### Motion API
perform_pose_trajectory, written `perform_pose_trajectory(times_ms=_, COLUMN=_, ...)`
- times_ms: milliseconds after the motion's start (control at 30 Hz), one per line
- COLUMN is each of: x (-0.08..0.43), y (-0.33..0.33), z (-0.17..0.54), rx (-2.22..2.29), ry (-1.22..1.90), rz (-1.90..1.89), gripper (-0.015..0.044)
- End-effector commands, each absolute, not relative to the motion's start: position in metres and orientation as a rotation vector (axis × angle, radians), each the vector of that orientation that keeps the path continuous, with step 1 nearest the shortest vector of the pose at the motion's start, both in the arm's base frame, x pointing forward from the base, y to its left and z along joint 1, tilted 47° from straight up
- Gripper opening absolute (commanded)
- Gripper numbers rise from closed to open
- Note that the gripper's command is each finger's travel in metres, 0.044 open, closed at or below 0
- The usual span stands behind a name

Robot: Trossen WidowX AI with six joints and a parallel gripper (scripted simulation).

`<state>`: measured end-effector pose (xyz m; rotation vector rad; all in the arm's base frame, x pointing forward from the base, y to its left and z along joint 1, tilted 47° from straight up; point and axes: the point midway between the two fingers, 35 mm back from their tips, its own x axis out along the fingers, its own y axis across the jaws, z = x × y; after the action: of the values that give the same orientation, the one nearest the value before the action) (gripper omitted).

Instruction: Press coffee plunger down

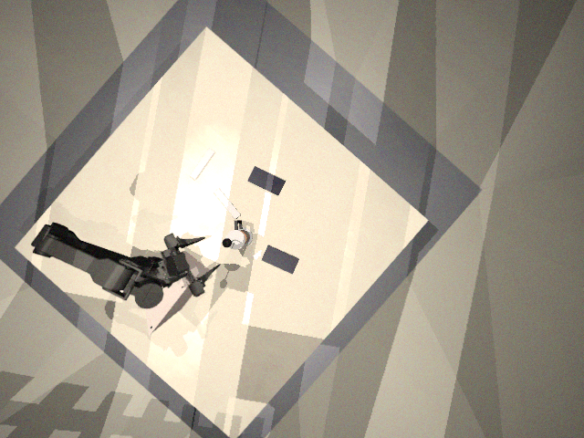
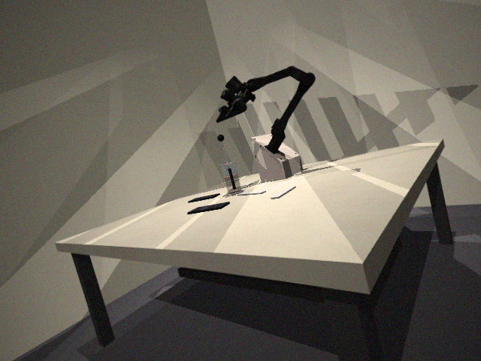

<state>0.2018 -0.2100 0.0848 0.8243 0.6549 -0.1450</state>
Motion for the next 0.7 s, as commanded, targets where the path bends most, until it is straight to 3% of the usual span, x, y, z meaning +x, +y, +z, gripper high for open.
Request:
perform_pose_trajectory(times_ms=0, x=0.199, y=-0.195, z=0.071, rx=0.881, ry=0.641, rz=-0.144, gripper=0.044)
perform_pose_trajectory(times_ms=167, x=0.2, y=-0.168, z=0.047, rx=0.881, ry=0.639, rz=-0.14, gripper=0.044)
perform_pose_trajectory(times_ms=667, x=0.213, y=-0.166, z=0.038, rx=0.879, ry=0.64, rz=-0.138, gripper=0.044)
